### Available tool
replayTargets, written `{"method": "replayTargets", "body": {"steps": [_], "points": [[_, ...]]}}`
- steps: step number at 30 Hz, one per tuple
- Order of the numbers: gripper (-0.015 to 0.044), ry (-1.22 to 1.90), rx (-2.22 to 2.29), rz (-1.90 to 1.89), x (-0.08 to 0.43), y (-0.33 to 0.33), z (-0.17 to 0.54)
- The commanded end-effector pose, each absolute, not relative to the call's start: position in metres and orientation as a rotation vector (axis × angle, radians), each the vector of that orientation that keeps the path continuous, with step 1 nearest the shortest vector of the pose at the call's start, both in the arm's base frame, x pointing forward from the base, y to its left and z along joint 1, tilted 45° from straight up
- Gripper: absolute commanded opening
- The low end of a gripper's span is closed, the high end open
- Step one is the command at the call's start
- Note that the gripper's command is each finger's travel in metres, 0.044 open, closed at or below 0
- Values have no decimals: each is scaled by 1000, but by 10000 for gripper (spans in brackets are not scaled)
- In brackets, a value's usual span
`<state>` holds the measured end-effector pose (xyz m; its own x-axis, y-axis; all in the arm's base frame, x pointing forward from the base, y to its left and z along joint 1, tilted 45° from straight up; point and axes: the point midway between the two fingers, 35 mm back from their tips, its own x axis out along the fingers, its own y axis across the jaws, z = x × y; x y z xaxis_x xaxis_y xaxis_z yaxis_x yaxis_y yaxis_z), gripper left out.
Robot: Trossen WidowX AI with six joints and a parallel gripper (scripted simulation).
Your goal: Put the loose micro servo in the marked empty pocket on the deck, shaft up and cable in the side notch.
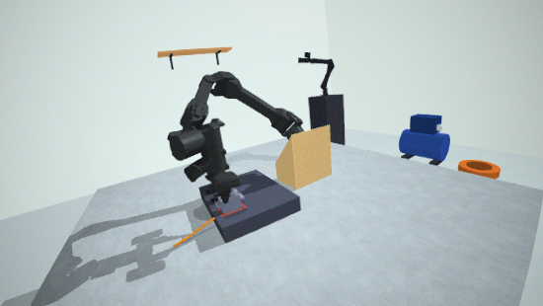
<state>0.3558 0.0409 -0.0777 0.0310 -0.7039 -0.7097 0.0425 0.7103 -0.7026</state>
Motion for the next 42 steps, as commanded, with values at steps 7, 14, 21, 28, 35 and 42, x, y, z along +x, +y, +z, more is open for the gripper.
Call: {"method": "replayTargets", "body": {"steps": [7,14,21,28,35,42], "points": [[0,1438,-594,-626,355,35,-84],[0,1438,-594,-626,355,30,-88],[0,1438,-594,-626,356,26,-93],[0,1438,-594,-626,356,22,-97],[184,1438,-594,-626,356,24,-95],[187,1438,-593,-625,351,48,-70]]}}
